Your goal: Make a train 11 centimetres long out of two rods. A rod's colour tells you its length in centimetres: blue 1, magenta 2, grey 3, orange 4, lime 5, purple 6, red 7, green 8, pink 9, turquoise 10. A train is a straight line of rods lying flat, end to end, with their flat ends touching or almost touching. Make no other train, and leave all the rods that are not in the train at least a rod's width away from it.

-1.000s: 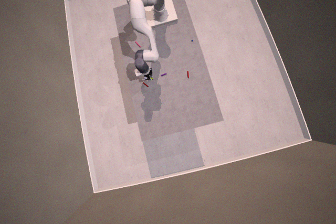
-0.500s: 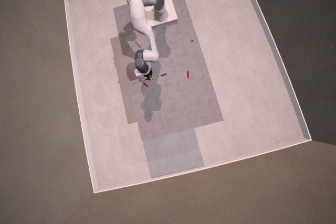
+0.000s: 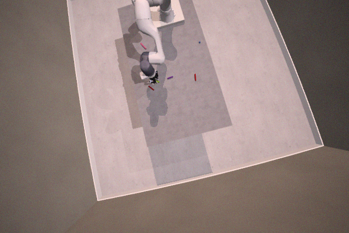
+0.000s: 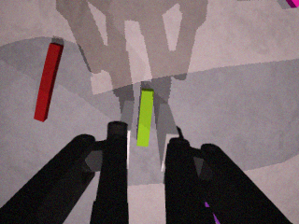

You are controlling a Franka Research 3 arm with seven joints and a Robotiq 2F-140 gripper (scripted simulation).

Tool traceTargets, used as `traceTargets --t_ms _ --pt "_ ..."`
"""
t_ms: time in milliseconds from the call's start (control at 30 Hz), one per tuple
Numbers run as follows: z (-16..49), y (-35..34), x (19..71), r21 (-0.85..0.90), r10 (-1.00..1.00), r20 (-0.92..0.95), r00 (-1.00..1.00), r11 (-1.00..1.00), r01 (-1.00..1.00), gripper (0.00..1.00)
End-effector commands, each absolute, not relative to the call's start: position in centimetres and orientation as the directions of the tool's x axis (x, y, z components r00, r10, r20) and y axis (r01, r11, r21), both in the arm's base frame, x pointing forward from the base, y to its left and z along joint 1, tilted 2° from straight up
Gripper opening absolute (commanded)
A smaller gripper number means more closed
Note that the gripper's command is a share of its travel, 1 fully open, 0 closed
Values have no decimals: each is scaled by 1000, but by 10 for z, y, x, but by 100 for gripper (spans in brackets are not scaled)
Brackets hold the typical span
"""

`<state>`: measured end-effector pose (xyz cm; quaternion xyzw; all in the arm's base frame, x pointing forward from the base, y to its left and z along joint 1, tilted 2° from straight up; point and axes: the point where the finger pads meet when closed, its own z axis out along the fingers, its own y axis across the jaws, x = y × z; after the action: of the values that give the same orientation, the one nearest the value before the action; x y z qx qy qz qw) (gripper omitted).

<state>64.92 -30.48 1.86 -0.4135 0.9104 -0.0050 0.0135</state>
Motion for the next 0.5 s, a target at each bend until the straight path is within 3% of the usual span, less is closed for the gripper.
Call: traceTargets --t_ms 0,133,167,467 --pt "17 -304 650 -21 -752 -19 -659 659 -751 23" --pt "17 -304 650 -21 -752 -19 -659 659 -751 23" --pt "17 -304 650 -21 -752 -19 -659 659 -751 12" --pt "17 -304 650 -21 -752 -19 -659 659 -751 12"
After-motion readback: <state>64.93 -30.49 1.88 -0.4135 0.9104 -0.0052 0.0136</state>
